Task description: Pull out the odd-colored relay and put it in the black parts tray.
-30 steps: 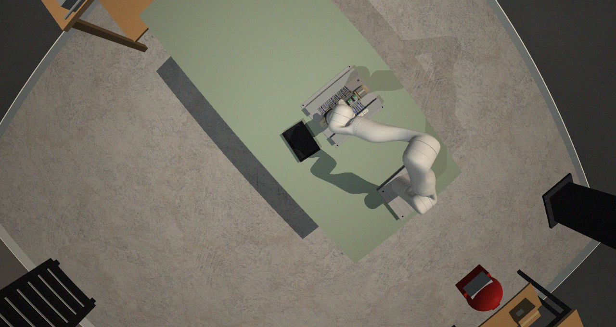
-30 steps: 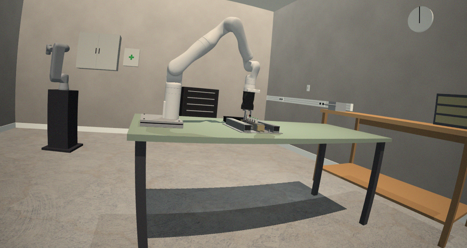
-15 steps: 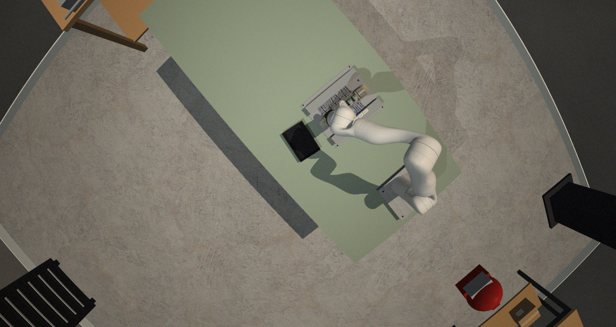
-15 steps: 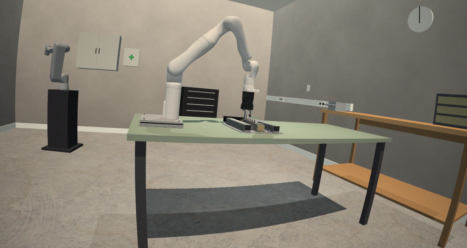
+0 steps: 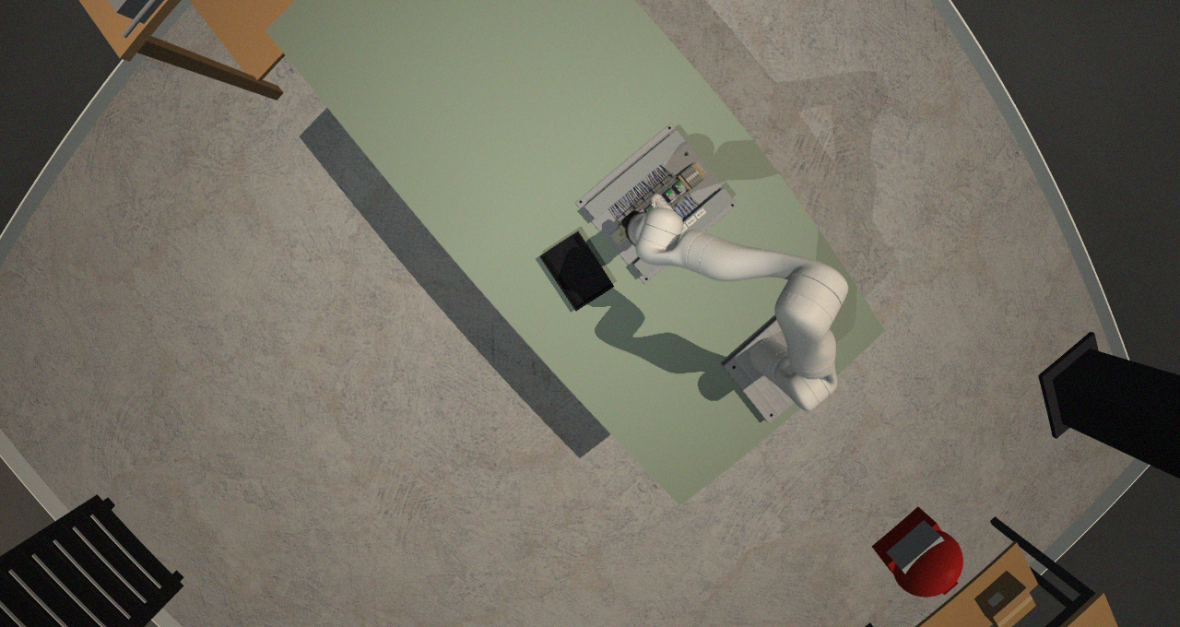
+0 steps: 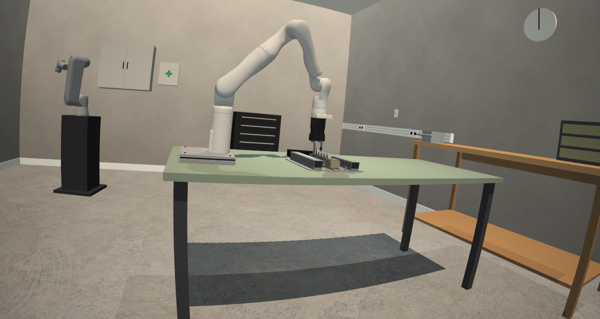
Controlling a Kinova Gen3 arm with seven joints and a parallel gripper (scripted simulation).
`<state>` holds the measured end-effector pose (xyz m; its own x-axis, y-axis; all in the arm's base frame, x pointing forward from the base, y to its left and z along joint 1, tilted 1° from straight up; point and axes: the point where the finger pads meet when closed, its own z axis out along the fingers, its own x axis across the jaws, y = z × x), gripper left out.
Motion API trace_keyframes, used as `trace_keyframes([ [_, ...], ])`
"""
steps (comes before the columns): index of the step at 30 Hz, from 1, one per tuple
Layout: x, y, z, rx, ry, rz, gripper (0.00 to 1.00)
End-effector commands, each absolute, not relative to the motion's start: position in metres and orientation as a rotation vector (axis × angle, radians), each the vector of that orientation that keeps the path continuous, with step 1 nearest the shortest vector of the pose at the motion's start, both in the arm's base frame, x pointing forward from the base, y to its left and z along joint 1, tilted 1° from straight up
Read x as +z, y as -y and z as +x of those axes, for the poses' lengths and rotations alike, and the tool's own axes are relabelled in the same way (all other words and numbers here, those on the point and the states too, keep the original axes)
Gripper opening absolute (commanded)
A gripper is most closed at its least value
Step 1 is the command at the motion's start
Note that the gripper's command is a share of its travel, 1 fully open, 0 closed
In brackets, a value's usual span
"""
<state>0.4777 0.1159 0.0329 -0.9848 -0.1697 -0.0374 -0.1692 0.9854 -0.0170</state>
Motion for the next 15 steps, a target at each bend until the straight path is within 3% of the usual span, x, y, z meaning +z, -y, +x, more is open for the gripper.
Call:
trace_keyframes([
  [1, 0.0338, -0.1161, 0.4783, -0.021, -3.089, -0.264, 0.0],
  [15, 0.0339, -0.116, 0.4775, -0.017, -3.063, -0.262, 0.0],
])
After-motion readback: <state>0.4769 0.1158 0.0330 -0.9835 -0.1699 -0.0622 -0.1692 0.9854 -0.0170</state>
